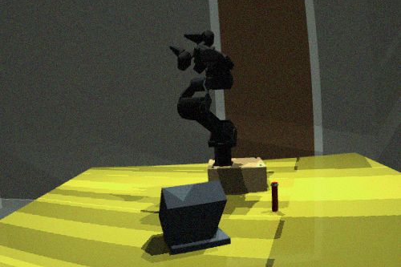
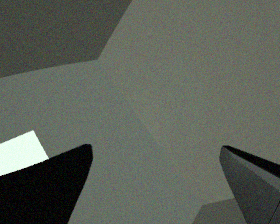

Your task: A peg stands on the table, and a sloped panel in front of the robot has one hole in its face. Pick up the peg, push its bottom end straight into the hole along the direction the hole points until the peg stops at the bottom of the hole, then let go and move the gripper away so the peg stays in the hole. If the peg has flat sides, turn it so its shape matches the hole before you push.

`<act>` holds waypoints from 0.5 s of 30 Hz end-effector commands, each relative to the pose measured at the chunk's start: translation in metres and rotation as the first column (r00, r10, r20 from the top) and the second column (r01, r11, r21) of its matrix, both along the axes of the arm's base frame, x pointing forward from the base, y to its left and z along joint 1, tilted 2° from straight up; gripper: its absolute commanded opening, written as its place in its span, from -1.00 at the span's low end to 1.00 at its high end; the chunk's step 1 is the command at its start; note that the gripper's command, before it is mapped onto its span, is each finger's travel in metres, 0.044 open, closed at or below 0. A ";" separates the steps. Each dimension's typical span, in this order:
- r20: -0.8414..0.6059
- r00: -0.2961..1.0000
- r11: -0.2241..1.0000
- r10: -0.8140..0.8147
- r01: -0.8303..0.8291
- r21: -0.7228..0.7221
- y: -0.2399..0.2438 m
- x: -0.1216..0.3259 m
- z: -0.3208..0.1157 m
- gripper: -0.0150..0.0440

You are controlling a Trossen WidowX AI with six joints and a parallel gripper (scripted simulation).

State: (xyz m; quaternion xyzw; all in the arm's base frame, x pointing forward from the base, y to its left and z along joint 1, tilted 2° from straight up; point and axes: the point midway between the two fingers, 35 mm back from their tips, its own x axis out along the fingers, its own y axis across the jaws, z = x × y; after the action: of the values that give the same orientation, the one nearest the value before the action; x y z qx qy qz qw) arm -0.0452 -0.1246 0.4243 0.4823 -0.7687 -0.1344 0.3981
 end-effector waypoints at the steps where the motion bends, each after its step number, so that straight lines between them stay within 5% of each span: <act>1: 0.003 1.000 1.000 -0.001 0.001 -0.002 0.000 -0.001 0.000 0.95; 15: 0.329 0.944 0.979 0.010 0.057 -0.194 0.027 -0.049 0.013 1.00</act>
State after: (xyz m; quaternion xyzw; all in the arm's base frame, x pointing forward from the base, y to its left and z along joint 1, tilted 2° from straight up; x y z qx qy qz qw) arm -0.0820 -0.1051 0.4343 0.4539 -0.8265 -0.0215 0.3324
